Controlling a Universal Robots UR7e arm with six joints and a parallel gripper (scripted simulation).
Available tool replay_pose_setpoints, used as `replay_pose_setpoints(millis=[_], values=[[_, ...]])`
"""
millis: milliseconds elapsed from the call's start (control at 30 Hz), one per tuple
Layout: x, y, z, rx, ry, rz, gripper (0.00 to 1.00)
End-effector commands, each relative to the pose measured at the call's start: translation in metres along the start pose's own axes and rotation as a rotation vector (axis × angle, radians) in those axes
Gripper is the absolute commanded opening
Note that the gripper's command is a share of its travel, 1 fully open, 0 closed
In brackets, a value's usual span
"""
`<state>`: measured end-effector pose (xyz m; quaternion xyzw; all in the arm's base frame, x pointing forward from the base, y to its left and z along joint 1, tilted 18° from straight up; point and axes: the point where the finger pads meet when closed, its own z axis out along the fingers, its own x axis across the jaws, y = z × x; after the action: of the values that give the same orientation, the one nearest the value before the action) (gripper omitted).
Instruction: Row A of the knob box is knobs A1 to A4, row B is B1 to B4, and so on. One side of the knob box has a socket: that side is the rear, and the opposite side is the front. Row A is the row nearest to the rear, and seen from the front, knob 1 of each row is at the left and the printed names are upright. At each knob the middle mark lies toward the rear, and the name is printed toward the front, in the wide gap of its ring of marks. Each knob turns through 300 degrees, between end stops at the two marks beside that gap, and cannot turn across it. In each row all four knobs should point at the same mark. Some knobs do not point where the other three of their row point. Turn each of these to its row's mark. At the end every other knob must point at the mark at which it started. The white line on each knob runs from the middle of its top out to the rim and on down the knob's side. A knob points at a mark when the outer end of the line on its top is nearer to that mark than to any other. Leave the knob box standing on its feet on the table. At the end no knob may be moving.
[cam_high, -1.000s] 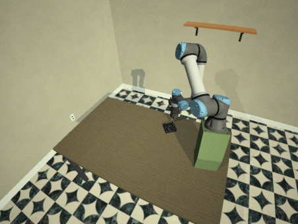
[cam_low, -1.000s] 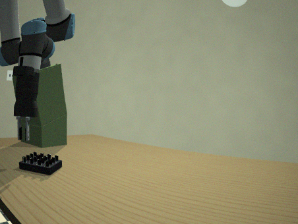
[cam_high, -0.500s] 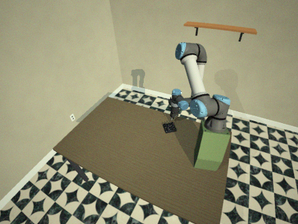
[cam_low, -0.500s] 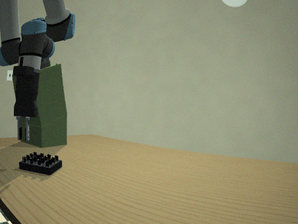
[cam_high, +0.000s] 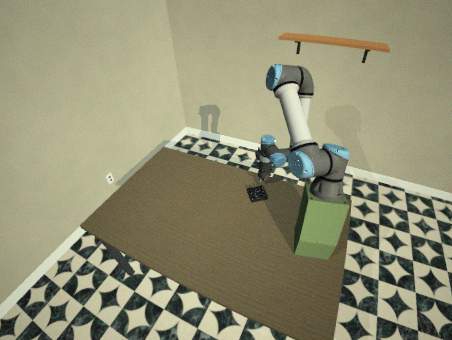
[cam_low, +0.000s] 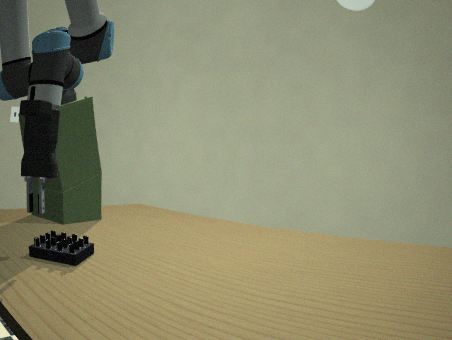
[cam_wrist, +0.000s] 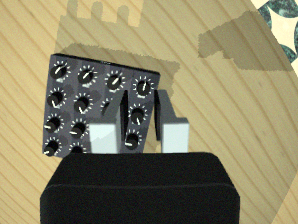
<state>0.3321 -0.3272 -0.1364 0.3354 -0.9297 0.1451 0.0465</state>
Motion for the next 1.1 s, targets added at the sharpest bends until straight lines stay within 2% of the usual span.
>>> replay_pose_setpoints(millis=[0,433,1067], values=[[0.001,0.0,-0.001,0.0,0.0,0.002,0.46],[0.002,-0.002,0.005,0.003,0.0,0.002,0.46],[0.002,-0.002,0.026,0.003,0.0,0.002,0.46]])
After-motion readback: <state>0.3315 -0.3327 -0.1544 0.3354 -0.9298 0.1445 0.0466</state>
